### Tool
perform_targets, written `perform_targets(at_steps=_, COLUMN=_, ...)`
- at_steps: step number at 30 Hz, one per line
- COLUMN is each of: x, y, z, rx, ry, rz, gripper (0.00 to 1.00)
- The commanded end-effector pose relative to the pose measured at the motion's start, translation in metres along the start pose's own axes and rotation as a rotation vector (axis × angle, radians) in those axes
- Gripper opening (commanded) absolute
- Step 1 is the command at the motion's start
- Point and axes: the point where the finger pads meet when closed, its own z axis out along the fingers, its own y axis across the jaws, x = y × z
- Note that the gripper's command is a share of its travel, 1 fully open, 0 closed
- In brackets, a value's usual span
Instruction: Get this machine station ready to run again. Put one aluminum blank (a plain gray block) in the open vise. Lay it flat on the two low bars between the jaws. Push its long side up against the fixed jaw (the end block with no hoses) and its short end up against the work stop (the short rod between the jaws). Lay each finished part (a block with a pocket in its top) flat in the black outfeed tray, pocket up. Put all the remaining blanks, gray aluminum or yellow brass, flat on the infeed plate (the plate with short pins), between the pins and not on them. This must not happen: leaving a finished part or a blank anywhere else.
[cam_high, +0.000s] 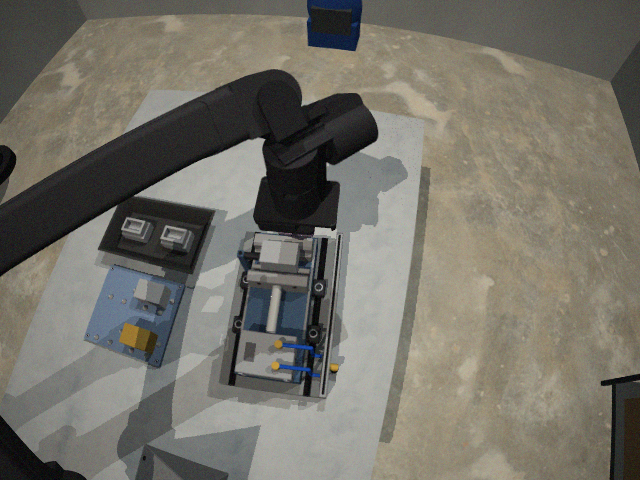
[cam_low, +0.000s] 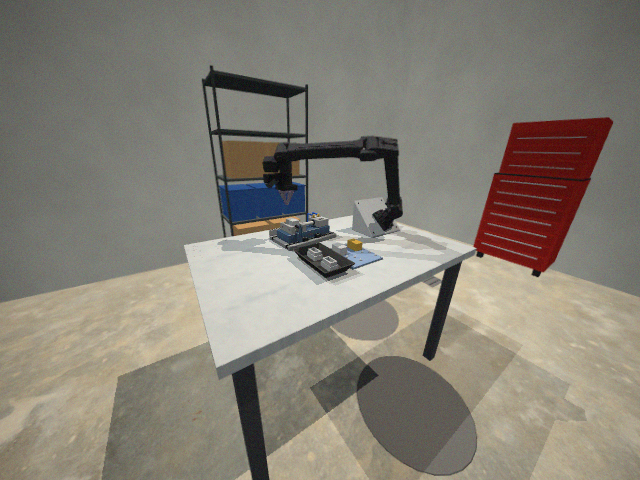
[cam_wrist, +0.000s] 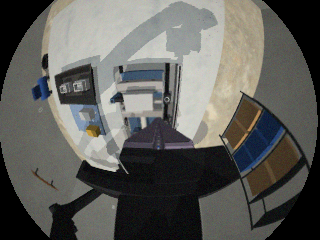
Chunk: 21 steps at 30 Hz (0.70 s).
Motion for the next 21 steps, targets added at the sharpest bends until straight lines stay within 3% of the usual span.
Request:
perform_targets(at_steps=1, x=-0.001, y=-0.009, z=-0.005, rx=0.003, ry=-0.005, rz=0.001, gripper=0.00)
perform_targets(at_steps=9, x=-0.002, y=-0.002, z=0.008, rx=-0.005, ry=0.015, rz=-0.003, gripper=0.00)
perform_targets(at_steps=21, x=-0.003, y=0.000, z=0.012, rx=-0.007, ry=0.022, rz=-0.005, gripper=0.00)
